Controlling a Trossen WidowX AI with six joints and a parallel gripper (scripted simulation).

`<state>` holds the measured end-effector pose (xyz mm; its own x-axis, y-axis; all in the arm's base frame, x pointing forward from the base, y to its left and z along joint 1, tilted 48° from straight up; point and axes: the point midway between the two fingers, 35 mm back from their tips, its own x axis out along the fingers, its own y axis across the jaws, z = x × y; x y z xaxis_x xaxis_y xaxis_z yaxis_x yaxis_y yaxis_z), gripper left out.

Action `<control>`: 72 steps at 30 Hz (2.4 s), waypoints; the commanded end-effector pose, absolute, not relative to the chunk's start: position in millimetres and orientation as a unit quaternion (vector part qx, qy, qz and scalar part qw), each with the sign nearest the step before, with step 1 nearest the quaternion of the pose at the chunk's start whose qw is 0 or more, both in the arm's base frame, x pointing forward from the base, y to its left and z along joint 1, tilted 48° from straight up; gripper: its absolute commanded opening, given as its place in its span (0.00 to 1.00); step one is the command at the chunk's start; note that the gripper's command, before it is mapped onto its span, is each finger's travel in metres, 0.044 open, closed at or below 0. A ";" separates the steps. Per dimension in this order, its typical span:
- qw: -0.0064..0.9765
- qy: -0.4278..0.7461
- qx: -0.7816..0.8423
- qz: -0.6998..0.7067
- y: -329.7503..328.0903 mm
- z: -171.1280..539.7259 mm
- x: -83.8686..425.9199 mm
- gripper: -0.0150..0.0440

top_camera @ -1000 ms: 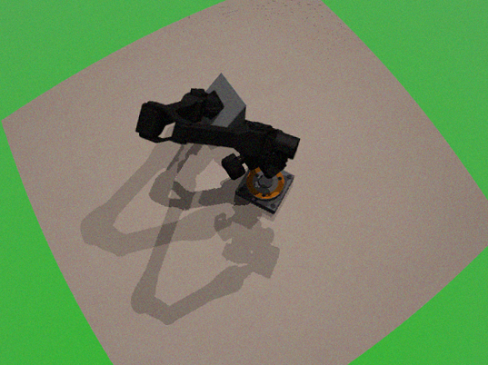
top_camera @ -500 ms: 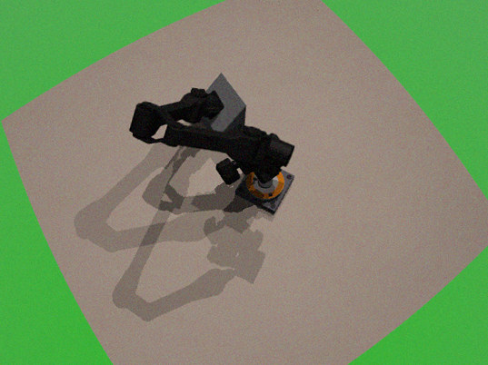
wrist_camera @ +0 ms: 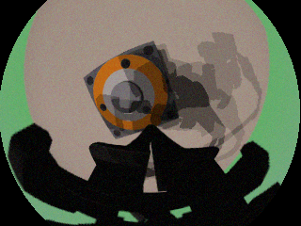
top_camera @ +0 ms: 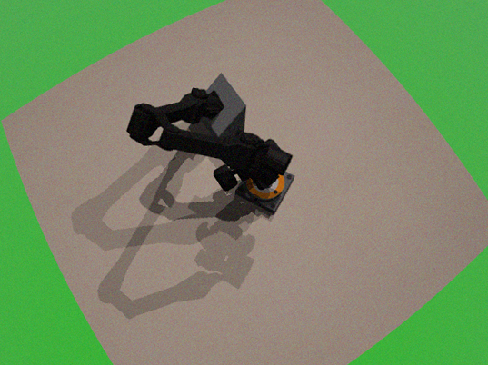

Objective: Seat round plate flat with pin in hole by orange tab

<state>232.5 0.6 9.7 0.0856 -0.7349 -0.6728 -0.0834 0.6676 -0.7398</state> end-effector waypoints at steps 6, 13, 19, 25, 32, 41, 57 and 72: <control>0.664 0.625 -0.325 -0.249 -1.4 18.6 244.9 0.25; 0.665 0.625 -0.325 -0.249 -1.5 22.2 251.3 0.25; 0.665 0.625 -0.325 -0.249 -1.8 24.3 256.9 0.25; 0.665 0.625 -0.325 -0.249 -1.9 25.3 262.6 0.25; 0.665 0.625 -0.324 -0.249 -1.5 25.9 269.9 0.25; 0.665 0.625 -0.324 -0.249 -0.5 26.0 276.1 0.25; 0.665 0.625 -0.324 -0.248 9.7 31.8 281.4 0.25; 0.664 0.624 -0.329 -0.247 27.1 48.4 275.3 0.25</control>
<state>275.8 27.7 49.1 0.0998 -0.7382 -0.6672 -0.0777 0.6627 -0.7448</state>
